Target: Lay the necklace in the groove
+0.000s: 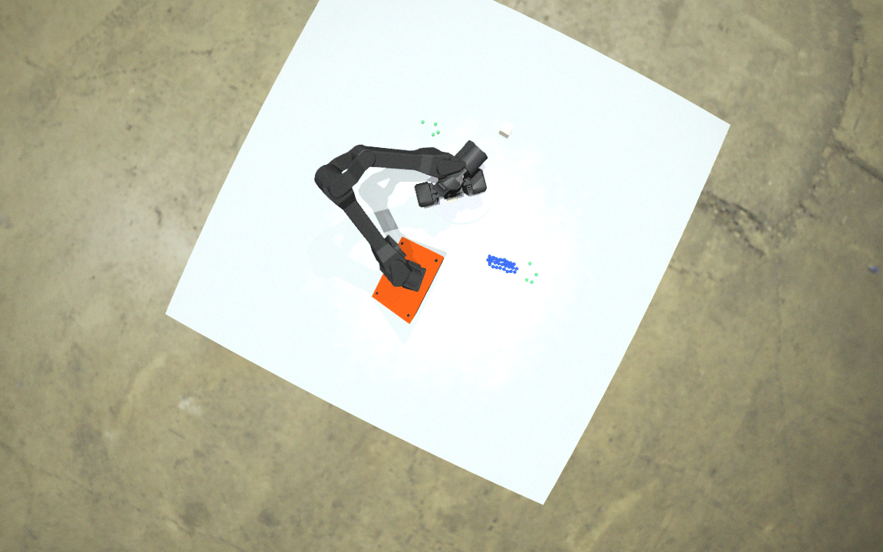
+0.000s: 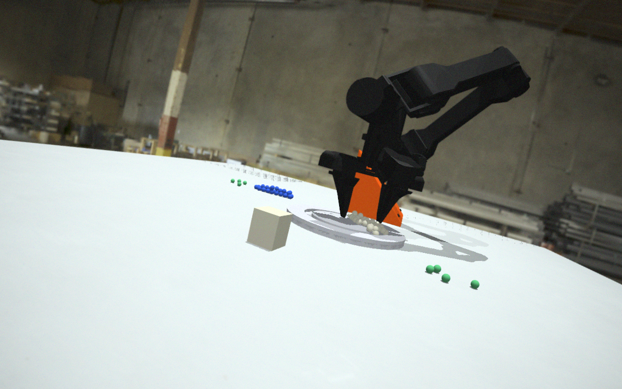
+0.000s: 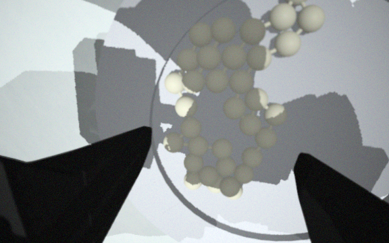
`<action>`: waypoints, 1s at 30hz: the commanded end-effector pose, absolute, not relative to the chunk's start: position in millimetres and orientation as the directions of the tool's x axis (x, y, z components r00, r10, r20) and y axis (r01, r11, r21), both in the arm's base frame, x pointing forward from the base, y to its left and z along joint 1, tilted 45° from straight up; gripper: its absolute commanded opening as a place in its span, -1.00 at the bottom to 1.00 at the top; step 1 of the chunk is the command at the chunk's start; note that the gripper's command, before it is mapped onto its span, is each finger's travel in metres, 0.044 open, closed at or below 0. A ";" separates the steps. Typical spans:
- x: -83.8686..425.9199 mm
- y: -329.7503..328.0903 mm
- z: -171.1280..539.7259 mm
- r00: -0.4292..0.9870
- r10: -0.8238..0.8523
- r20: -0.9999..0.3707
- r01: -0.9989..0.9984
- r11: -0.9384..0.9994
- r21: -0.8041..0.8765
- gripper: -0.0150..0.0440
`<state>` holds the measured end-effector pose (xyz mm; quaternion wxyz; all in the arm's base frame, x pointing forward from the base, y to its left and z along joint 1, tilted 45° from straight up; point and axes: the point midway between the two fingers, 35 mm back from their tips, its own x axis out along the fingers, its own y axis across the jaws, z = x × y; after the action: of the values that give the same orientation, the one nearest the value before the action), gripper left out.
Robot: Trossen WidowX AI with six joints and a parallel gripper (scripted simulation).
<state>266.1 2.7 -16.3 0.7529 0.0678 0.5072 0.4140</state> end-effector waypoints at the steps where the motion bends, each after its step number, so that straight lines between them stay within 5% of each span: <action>1: 266.4 2.4 -16.0 0.144 0.692 -0.708 -0.555 0.648 0.521 0.35; 7: 266.4 2.4 -16.0 0.144 0.692 -0.708 -0.555 0.648 0.521 -0.18; 21: 266.4 2.4 -16.0 0.144 0.692 -0.708 -0.555 0.648 0.521 -0.49; 30: 265.2 -2.2 -11.1 0.144 0.693 -0.706 -0.554 0.648 0.523 -0.49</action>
<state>265.2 2.1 -15.3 0.7514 0.0683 0.5086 0.4147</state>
